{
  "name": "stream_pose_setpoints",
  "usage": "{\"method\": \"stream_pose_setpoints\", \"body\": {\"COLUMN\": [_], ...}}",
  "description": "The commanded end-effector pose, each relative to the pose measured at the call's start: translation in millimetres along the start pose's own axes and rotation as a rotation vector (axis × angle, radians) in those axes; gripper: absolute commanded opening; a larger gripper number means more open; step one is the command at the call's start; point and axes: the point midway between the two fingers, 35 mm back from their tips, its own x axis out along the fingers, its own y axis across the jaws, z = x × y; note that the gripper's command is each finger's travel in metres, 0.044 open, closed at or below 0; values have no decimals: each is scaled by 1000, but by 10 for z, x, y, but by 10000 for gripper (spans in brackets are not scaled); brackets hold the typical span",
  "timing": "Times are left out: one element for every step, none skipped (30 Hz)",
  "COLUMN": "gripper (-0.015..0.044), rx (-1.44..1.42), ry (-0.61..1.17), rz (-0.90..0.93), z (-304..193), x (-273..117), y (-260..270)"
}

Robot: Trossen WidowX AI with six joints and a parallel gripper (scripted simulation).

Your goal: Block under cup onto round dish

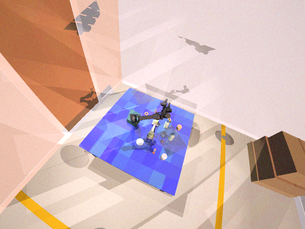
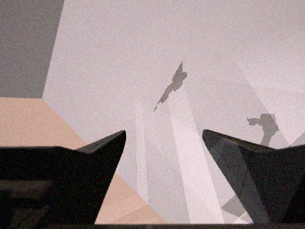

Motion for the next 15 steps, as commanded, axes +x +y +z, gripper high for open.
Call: {"method": "stream_pose_setpoints", "body": {"gripper": [426, 440, 440, 440, 440, 440, 440, 440, 440, 440, 440, 440, 440, 440, 440], "rx": [2, 8, 17, 27, 38, 47, 57, 65, 74, 81, 89, 95, 102, 107, 112], "ry": [0, 0, 1, 1, 2, 3, 4, 6, 7, 9, 11, 13, 15, 17, 19], "rz": [-5, -18, -41, -70, -98, -127, -156, -185, -214, -243, -273, -303, -333, -363, -393], "z": [-7, -29, -65, -111, -157, -205, -253, -303, -354, -405, -457, -510, -564, -618, -673], "x": [3, 12, 25, 40, 53, 64, 73, 80, 85, 88, 89, 88, 84, 79, 72], "y": [-3, -14, -32, -54, -77, -100, -124, -148, -172, -197, -222, -247, -272, -298, -323]}}
